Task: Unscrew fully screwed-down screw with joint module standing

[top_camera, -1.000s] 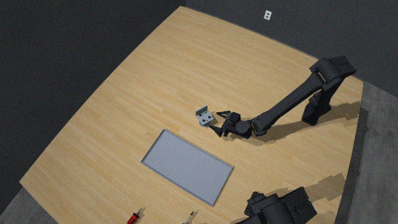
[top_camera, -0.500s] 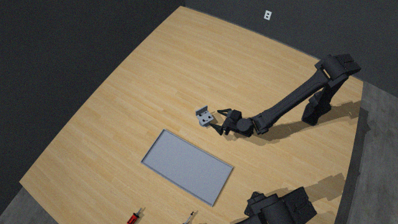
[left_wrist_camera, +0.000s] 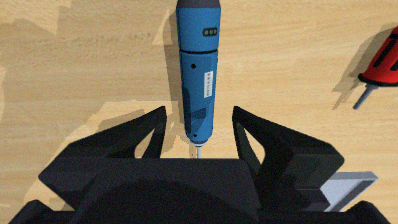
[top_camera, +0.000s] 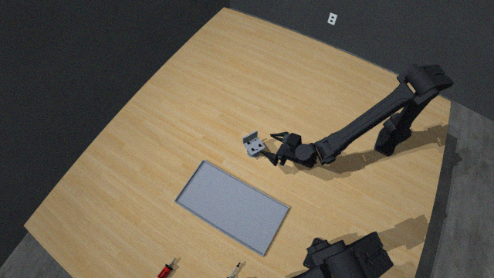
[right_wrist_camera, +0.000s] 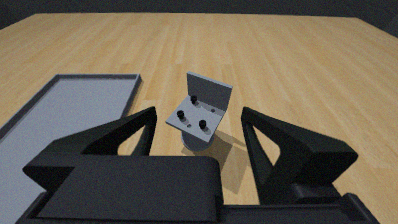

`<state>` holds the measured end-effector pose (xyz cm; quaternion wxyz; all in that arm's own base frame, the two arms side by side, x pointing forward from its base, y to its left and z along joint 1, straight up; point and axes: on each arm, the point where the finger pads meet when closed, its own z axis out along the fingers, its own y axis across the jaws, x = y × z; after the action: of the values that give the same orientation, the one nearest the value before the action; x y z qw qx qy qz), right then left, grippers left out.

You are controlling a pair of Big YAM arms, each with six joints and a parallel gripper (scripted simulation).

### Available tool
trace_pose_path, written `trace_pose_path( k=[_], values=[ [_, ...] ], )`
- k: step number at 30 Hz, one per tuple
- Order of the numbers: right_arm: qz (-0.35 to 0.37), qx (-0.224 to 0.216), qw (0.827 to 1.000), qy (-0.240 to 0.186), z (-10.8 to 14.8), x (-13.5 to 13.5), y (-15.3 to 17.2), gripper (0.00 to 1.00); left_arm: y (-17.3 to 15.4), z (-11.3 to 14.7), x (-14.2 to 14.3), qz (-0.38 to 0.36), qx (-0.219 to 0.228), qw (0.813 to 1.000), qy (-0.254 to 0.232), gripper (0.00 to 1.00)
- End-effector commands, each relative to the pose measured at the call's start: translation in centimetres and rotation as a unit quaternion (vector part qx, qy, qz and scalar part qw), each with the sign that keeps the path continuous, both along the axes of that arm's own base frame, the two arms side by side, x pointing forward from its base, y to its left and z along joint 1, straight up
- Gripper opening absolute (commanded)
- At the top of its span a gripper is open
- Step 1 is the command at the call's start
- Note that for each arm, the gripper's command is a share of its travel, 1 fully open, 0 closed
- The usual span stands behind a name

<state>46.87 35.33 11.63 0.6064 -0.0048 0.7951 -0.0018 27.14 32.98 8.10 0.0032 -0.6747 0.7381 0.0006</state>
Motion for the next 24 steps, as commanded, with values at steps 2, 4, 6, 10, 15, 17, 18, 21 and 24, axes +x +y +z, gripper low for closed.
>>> trace_pose_path(
  k=[2,4,6,10,15,17,18,21,24],
  values=[
    [0.001,0.030,0.999,-0.023,4.5,1.1,1.6,0.86,0.8,1.2,0.6,0.000,0.010,1.000,-0.009,0.65],
    [0.001,0.030,0.999,-0.023,5.0,1.1,1.5,0.86,0.8,1.2,0.6,0.000,0.010,1.000,-0.009,0.65],
    [0.001,0.024,1.000,-0.017,4.6,1.1,1.6,0.86,0.8,1.2,0.6,0.000,0.010,1.000,-0.009,0.65],
    [0.001,0.014,1.000,-0.009,3.2,1.0,1.5,0.86,0.8,1.2,0.6,0.000,0.010,1.000,-0.009,0.65],
    [0.001,0.031,0.999,-0.023,6.7,1.1,1.5,0.86,0.8,1.2,0.6,0.000,0.010,1.000,-0.009,0.65],
    [0.001,0.031,0.999,-0.024,7.2,1.0,1.5,0.86,0.8,1.2,0.6,0.000,0.010,1.000,-0.009,0.65],
    [0.001,0.031,0.999,-0.024,7.5,1.0,1.5,0.86,0.8,1.2,0.6,0.000,0.010,1.000,-0.009,0.65],
    [0.001,0.030,0.999,-0.022,8.0,1.0,1.5,0.86,0.8,1.2,0.6,0.000,0.010,1.000,-0.009,0.65],
    [0.001,0.017,1.000,-0.012,6.6,1.2,1.6,0.86,0.8,1.2,0.6,0.000,0.010,1.000,-0.009,0.65]
  ],
)
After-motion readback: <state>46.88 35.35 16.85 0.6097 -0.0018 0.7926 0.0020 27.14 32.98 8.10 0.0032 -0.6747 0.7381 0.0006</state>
